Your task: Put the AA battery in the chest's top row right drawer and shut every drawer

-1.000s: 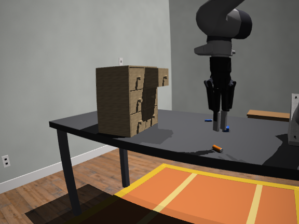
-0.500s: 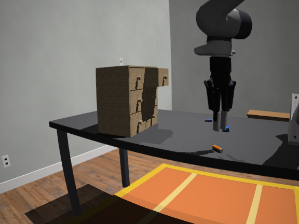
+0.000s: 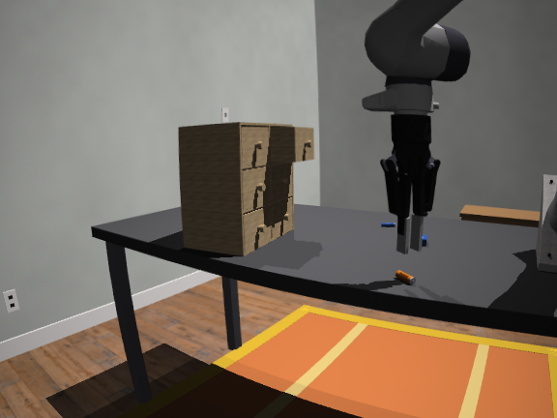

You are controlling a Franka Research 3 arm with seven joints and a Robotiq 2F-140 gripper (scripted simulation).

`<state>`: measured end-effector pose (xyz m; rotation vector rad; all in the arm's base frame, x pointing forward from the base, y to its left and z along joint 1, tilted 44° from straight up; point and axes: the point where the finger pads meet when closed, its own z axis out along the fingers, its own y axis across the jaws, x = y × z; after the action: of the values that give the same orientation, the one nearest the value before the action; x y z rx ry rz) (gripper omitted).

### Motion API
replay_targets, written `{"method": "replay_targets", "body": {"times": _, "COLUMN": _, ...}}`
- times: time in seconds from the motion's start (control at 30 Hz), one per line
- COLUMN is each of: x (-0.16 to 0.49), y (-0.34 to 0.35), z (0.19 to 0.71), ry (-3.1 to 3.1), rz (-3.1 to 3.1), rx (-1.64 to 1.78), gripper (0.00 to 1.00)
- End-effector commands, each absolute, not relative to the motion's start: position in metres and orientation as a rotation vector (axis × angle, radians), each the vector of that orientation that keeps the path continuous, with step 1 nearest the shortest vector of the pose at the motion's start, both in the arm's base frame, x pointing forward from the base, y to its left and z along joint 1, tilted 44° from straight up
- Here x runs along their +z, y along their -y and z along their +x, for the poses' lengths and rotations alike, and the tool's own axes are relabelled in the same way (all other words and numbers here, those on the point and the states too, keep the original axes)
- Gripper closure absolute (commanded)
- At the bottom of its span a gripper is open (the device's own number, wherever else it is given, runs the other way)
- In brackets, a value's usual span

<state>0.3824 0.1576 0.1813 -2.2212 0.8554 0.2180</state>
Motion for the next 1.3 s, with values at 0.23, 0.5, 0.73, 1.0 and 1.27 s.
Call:
{"method": "replay_targets", "body": {"times": 0.23, "x": 0.162, "y": -0.175, "z": 0.387, "ry": -0.852, "rz": -2.222, "rx": 0.207, "gripper": 0.74}}
{"method": "replay_targets", "body": {"times": 0.5, "x": 0.155, "y": -0.181, "z": 0.389, "ry": -0.852, "rz": -2.222, "rx": 0.207, "gripper": 0.74}}
{"method": "replay_targets", "body": {"times": 0.73, "x": 0.153, "y": -0.183, "z": 0.389, "ry": -0.852, "rz": -2.222, "rx": 0.207, "gripper": 0.74}}
{"method": "replay_targets", "body": {"times": 1.0, "x": 0.153, "y": -0.183, "z": 0.389, "ry": -0.852, "rz": -2.222, "rx": 0.207, "gripper": 0.74}}
{"method": "replay_targets", "body": {"times": 1.27, "x": 0.153, "y": -0.183, "z": 0.389, "ry": -0.852, "rz": -2.222, "rx": 0.207, "gripper": 0.74}}
